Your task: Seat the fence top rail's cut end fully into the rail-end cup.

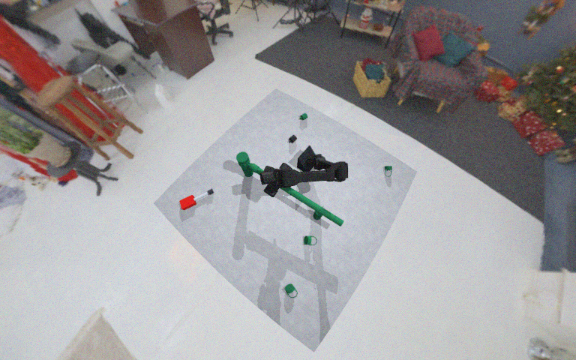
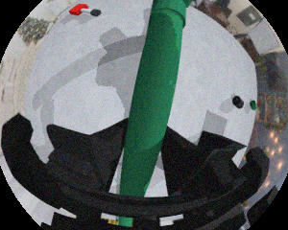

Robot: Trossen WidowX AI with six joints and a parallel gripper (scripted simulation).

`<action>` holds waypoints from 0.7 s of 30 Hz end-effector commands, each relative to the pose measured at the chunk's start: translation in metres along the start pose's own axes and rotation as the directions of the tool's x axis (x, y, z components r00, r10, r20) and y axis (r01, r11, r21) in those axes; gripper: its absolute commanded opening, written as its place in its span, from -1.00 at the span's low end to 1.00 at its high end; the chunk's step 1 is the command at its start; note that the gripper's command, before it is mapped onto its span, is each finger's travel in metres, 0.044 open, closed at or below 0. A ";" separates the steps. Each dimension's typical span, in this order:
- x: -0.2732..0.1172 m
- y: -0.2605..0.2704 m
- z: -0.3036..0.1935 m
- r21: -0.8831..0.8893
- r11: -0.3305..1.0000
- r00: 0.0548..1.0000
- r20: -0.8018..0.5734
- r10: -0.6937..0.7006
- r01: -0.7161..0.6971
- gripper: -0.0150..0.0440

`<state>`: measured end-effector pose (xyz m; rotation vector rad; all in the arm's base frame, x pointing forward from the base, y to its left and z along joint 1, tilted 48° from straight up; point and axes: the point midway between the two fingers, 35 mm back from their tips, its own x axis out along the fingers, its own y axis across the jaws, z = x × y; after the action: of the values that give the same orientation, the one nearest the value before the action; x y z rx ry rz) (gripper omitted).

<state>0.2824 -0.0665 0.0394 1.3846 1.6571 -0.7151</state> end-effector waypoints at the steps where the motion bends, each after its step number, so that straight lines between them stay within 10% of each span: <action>1: 0.000 0.001 -0.001 -0.001 1.000 1.000 -0.003 0.002 -0.002 -0.49; 21: 0.001 0.001 0.008 0.000 1.000 1.000 0.001 0.000 0.000 -0.49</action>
<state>0.2826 -0.0660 0.0373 1.3852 1.6671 -0.7123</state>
